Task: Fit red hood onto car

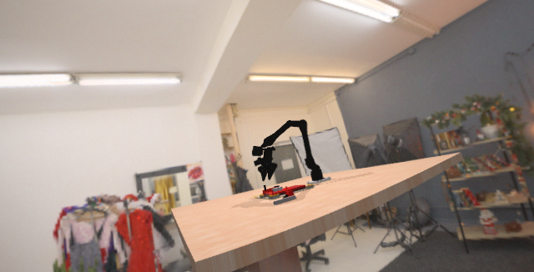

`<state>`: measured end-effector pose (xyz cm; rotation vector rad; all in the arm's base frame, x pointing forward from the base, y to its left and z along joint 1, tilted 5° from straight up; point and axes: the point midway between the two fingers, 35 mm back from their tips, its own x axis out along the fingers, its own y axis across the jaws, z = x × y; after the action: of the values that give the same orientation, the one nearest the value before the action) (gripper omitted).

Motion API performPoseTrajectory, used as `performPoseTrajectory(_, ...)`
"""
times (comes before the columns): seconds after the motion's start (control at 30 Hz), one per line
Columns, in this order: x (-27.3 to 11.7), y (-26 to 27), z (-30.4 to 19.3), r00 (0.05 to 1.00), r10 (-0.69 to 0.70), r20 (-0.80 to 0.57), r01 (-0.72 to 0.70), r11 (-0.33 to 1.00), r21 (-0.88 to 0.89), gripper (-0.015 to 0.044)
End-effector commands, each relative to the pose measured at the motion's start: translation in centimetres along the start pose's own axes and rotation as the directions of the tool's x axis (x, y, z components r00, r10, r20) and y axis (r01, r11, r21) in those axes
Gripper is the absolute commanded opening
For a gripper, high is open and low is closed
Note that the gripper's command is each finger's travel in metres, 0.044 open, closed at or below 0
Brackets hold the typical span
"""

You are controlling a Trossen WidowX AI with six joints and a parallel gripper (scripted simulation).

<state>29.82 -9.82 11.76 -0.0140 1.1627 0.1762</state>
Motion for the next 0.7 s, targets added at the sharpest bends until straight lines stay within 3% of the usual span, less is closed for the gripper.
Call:
performPoseTrajectory(0.0, 0.5, -0.2, -0.5, 0.986, 0.019, 0.167, -0.022, 1.0, 0.019, 0.044)
performPoseTrajectory(0.43, -0.1, 0.6, -3.1, 0.793, 0.036, 0.608, -0.004, 0.999, -0.054, 0.044)
performPoseTrajectory(0.67, -0.3, 0.9, -3.5, 0.763, 0.04, 0.646, 0.008, 0.997, -0.07, 0.044)
